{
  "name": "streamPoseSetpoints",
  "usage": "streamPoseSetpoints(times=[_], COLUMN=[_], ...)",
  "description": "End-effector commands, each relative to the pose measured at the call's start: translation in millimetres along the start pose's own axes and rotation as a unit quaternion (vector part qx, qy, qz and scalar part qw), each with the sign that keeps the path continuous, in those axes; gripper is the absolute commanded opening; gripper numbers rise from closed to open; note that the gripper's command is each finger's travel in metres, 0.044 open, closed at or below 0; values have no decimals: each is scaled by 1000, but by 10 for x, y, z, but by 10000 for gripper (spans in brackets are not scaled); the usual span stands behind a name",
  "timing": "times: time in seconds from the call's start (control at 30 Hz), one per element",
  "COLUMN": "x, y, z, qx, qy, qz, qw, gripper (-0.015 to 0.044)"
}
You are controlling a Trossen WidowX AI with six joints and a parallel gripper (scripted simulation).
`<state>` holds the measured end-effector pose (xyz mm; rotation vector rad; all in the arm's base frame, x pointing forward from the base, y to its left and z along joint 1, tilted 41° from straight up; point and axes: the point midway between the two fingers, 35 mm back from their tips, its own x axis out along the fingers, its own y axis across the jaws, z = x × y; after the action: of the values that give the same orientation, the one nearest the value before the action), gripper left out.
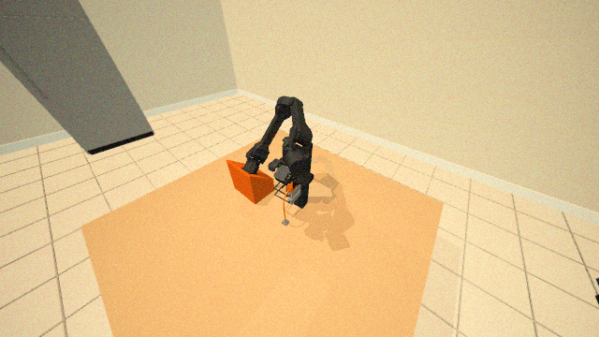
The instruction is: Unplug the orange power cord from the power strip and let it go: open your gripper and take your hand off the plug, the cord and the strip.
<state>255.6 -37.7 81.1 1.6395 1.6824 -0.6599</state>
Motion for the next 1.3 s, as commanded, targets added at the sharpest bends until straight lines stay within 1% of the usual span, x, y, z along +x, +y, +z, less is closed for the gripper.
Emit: streamPoseSetpoints(times=[0.0,0.03,0.17,0.43,1.27], x=[38,38,13,13,-5], y=[-5,-5,-1,-1,20], z=[-9,-9,-2,-2,354], qx=[2,2,0,0,1], qy=[2,2,0,0,-1], qz=[0,0,0,0,0], qw=[1000,1000,1000,1000,1000], gripper=[160,160,55,2,0])
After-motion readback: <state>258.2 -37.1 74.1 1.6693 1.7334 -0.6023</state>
